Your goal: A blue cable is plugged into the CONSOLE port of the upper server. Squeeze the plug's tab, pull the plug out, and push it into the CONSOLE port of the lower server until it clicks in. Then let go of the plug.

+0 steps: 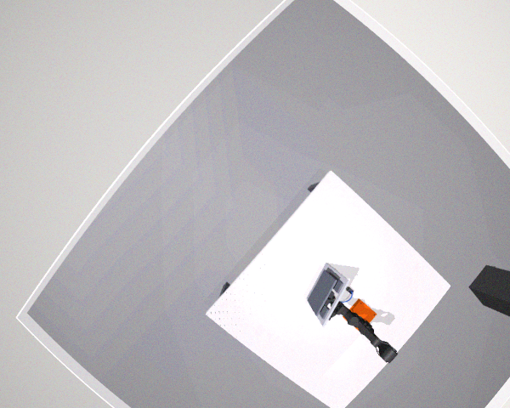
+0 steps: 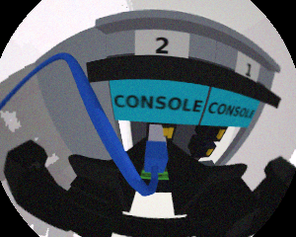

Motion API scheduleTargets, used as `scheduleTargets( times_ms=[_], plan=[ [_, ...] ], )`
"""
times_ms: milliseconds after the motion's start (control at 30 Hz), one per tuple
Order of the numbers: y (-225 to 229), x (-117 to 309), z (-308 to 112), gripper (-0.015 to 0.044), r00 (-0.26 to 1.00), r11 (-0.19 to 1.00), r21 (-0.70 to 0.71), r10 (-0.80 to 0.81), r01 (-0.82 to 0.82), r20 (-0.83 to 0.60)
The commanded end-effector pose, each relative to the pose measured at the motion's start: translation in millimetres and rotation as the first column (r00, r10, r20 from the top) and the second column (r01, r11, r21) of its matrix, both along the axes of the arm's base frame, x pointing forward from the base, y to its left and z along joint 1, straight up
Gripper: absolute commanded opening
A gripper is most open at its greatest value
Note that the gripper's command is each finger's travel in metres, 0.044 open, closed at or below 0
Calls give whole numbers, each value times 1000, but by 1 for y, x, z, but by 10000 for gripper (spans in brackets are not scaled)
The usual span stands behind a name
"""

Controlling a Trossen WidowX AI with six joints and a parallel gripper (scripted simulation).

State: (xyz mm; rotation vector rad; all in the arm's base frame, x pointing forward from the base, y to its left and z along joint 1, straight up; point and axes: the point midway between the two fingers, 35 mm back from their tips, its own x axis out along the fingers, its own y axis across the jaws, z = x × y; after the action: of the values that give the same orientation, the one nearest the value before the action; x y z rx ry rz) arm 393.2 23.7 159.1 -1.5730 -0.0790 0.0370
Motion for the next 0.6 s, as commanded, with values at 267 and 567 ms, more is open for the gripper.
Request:
scheduleTargets(
  times_ms=[267, 567],
  plan=[
    [1, 4, 3, 0, 1000, 1000, 4, -3, 3, 11],
    [1, 6, 3, 0, 1000, 1000, 4, -3, 3, 12]
  ],
)
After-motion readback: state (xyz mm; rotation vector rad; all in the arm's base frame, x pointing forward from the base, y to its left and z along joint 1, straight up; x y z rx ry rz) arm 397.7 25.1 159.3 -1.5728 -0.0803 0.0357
